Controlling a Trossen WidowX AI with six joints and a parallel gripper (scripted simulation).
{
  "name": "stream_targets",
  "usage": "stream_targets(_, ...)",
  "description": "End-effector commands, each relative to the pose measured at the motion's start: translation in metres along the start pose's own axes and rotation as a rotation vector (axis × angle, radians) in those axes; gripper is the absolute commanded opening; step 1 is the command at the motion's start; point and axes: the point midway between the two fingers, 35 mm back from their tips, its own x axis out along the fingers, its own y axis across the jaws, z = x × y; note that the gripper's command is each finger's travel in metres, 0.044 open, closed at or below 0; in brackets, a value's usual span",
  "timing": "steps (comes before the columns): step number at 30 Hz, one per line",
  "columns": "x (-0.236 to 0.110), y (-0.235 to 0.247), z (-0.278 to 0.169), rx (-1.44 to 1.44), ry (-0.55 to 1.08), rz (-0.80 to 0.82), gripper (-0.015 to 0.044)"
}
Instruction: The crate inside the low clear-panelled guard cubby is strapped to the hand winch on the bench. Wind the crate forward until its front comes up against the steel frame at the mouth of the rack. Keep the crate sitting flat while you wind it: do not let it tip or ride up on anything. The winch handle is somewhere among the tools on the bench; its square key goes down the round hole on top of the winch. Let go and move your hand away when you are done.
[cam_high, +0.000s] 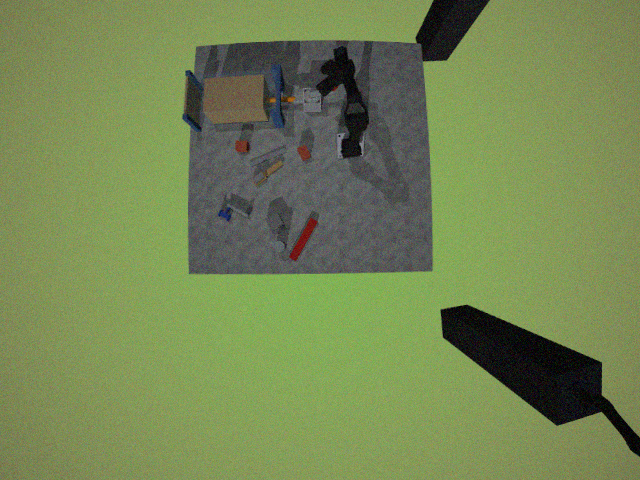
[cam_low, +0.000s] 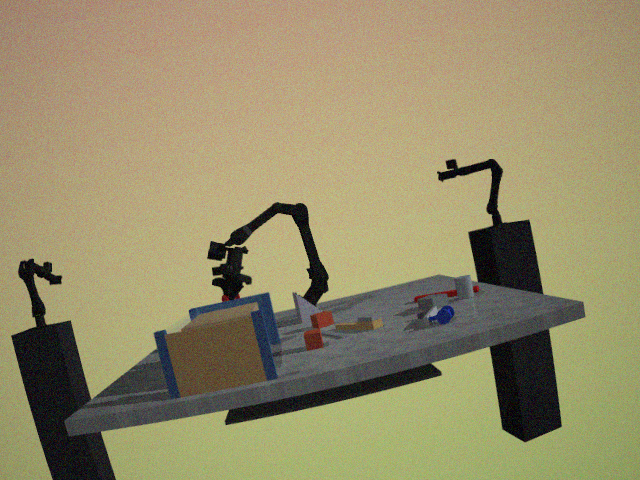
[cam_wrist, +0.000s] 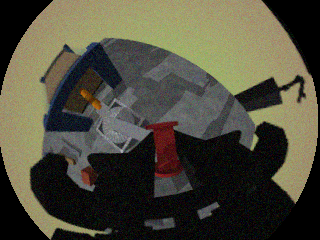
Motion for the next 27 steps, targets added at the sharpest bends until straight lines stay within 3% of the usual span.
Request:
stream_targets(1, 0.007, -0.005, 0.013, -0.009, -0.006, -0.007, 0.0)
stream_targets(27, 0.02, -0.008, 0.042, -0.01, -0.008, -0.007, 0.0)
